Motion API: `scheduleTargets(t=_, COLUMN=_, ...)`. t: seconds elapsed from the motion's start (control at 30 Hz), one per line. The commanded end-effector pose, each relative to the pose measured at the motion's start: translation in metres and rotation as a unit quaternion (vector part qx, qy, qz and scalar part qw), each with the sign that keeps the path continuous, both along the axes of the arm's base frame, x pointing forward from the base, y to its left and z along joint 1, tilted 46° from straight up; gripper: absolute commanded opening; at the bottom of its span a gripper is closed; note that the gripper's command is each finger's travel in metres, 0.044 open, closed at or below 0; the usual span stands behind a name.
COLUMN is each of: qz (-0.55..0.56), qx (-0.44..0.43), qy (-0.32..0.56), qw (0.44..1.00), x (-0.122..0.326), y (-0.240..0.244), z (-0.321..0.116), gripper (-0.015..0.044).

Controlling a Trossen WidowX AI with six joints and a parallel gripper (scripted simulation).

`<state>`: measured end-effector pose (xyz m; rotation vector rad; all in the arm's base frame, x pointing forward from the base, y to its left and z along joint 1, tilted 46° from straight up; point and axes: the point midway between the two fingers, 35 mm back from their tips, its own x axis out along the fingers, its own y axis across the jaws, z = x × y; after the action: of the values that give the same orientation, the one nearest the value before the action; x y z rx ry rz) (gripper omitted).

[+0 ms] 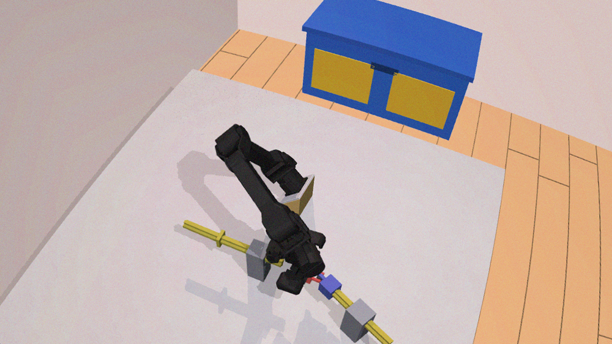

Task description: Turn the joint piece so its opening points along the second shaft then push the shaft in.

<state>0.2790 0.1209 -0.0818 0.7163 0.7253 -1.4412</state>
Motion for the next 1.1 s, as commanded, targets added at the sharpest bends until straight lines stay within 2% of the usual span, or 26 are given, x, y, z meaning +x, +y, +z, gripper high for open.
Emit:
scheduleTargets(t=0.0, qz=0.004, qx=0.015, qy=0.005, qw=1.000, x=0.0007, y=-0.0010, z=-0.0011, gripper=0.0000)
scheduleTargets(t=0.47, qz=0.004, qx=0.011, qy=0.004, qw=1.000, x=0.0003, y=-0.0005, z=-0.0009, gripper=0.0000)
scheduleTargets(t=0.63, qz=0.004, qx=0.011, qy=0.004, qw=1.000, x=0.0003, y=-0.0005, z=-0.0009, gripper=0.0131)
scheduleTargets(t=0.73, qz=0.004, qx=0.011, qy=0.004, qw=1.000, x=0.0003, y=-0.0005, z=-0.0009, gripper=0.0147)
scheduleTargets(t=1.07, qz=0.004, qx=0.011, qy=0.004, qw=1.000, x=0.0003, y=-0.0005, z=-0.0009, gripper=0.0409)
